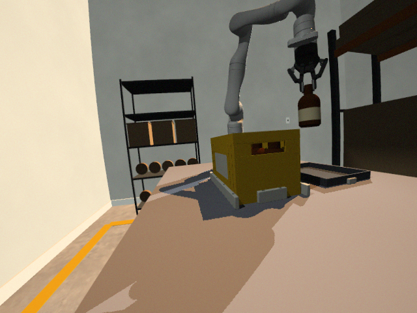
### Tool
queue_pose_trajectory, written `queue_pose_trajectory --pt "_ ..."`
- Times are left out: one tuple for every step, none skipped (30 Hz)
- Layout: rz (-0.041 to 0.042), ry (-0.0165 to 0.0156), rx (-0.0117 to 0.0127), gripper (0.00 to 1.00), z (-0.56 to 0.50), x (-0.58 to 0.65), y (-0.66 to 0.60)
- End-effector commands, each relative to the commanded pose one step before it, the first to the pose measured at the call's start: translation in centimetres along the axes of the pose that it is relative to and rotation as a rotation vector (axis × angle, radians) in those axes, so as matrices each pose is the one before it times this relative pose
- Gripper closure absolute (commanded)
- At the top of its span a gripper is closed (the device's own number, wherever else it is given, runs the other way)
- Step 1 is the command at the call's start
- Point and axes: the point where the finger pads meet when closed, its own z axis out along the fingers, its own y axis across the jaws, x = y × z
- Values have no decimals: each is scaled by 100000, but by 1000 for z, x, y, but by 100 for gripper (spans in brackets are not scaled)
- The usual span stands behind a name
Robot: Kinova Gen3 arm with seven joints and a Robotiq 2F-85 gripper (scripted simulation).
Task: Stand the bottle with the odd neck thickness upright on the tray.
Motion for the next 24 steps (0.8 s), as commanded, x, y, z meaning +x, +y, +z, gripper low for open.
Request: queue_pose_trajectory --pt "-257 138 -56 100 29 -165 -342" --pt "0 0 0 100 0 -53 -92" --pt "0 0 0 100 0 -52 -89" --pt "0 0 0 100 0 -50 -86" --pt "0 0 0 100 0 -48 -82" --pt "0 0 0 100 0 -45 -78" --pt "0 0 0 100 0 -44 -75" --pt "0 0 0 100 0 -42 -73" --pt "0 0 0 100 0 -41 -70" --pt "0 0 0 100 0 0 0" --pt "0 0 0 100 0 0 0" --pt "0 0 0 100 0 -39 -67" --pt "0 0 0 100 0 -38 -64" --pt "0 0 0 100 0 -35 -60" --pt "0 0 0 100 0 -33 -58" --pt "0 0 0 100 0 -32 -55" --pt "0 0 0 100 0 -31 -52" --pt "0 0 0 100 0 -29 -50" --pt "0 0 0 100 0 -28 -47" --pt "0 0 0 100 0 -26 -45" --pt "0 0 0 100 0 -25 -42" --pt "0 0 0 100 0 -23 -40" --pt "0 0 0 100 0 -21 -37" --pt "0 0 0 100 0 -20 -35"
